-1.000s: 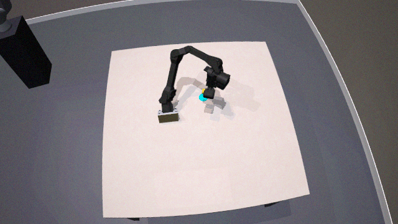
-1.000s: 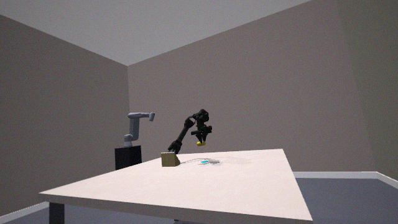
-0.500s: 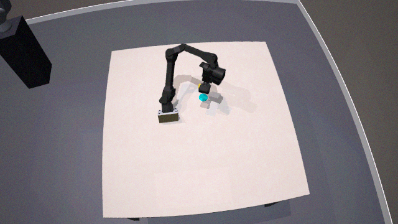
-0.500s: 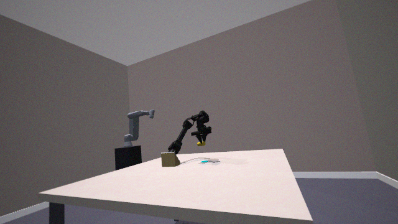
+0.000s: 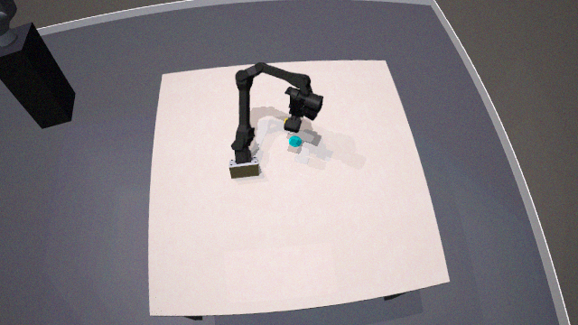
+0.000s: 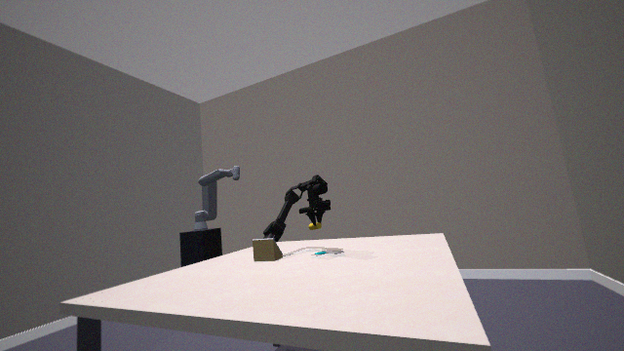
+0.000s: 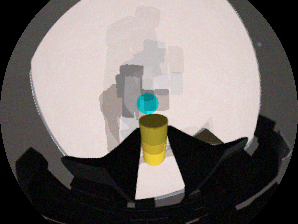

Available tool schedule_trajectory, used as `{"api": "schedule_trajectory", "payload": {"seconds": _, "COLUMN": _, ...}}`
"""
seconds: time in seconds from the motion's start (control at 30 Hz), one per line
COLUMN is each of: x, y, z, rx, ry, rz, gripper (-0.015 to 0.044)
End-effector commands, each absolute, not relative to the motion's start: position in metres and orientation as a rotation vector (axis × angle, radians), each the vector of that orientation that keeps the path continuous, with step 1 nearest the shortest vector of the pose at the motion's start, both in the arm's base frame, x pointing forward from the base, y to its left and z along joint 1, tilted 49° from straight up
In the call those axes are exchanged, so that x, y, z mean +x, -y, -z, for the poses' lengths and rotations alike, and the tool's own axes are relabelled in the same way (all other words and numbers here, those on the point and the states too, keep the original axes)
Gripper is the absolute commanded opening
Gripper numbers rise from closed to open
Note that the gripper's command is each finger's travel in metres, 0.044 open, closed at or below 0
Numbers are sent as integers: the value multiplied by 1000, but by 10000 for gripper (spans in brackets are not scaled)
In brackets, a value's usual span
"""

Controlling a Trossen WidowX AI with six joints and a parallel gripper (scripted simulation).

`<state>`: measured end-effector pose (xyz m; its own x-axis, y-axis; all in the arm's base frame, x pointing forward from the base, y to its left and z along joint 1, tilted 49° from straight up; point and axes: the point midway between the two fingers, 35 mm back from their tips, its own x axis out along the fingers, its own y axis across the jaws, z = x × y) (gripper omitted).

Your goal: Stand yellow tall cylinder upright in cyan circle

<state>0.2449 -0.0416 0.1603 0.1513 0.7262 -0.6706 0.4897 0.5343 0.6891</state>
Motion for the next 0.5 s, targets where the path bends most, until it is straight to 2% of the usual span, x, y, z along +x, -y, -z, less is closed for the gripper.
{"api": "schedule_trajectory", "payload": {"seconds": 0.0, "x": 242, "y": 38, "z": -159, "rx": 1073, "ry": -1507, "rz": -213, "gripper": 105}}
{"api": "schedule_trajectory", "payload": {"seconds": 0.47, "x": 236, "y": 32, "z": -153, "rx": 993, "ry": -1528, "rz": -156, "gripper": 105}}
